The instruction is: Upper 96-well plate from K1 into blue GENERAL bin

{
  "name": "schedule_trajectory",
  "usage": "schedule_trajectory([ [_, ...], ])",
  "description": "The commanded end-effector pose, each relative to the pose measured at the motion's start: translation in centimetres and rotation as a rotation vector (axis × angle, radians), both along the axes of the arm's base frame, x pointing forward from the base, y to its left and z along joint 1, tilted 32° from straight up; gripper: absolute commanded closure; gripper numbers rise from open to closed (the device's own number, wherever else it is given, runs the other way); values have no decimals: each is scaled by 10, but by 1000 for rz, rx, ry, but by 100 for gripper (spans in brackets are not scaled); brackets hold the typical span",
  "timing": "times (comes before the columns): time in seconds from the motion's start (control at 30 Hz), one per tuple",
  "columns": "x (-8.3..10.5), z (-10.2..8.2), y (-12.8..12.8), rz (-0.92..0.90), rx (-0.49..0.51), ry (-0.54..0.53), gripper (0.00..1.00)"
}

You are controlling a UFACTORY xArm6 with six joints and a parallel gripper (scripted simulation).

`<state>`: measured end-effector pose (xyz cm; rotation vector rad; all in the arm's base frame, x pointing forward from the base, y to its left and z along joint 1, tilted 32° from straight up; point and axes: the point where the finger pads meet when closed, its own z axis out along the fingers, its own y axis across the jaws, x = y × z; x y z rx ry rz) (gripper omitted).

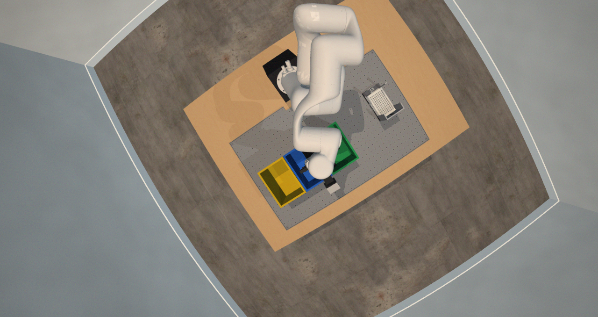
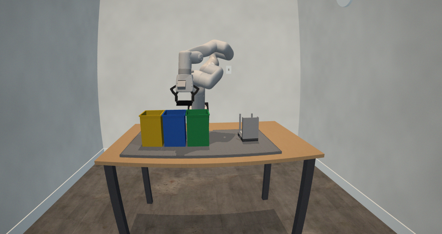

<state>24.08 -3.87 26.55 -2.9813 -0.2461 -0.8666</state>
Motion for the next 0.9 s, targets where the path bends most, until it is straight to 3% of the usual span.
schedule_trajectory([
  [0.0,6,1,-17,16,14,0,100],
  [0.5,17,2,-58,16,14,1,100],
  [0.87,18,2,-60,16,14,1,100],
])
